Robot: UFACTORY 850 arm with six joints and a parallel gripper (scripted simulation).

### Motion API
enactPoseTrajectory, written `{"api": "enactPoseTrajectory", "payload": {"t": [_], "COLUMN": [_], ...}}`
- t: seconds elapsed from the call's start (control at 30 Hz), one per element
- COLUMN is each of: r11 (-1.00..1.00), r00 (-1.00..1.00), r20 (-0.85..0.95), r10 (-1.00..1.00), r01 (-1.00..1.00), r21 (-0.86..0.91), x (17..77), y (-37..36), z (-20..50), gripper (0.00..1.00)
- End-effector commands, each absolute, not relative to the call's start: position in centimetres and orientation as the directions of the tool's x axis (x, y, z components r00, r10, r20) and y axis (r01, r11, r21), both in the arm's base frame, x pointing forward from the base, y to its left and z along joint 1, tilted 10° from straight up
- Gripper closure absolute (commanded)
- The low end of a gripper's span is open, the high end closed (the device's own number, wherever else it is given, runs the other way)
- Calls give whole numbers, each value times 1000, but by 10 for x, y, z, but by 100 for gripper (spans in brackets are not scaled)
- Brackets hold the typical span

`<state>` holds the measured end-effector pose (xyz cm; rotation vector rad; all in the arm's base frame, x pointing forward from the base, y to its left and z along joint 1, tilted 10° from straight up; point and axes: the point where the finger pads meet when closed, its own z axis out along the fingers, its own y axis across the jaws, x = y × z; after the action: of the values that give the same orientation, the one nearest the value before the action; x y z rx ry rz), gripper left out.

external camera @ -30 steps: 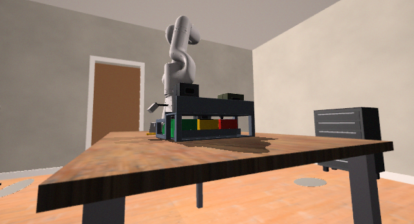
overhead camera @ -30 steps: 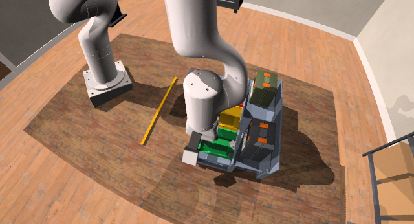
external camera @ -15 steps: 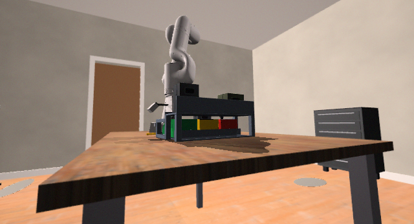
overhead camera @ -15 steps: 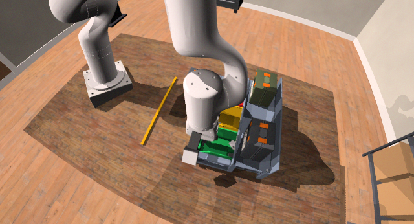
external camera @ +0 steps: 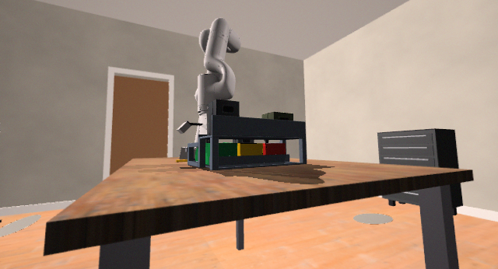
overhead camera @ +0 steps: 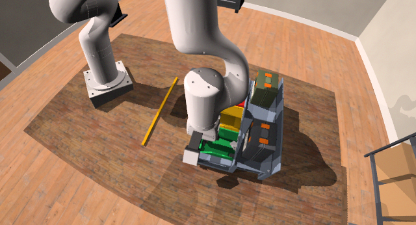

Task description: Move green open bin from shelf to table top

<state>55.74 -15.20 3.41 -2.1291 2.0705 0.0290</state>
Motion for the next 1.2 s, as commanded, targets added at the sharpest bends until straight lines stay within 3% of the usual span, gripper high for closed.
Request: {"api": "enactPoseTrajectory", "payload": {"t": [0.0,1.17], "r11": [-20,-20], "r00": [35,35], "r20": [-132,-132], "r10": [-991,-991], "r01": [-994,-994], "r21": [-111,-111], "x": [558,538], "y": [-153,-155], "z": [38,53], "gripper": [100,100]}}
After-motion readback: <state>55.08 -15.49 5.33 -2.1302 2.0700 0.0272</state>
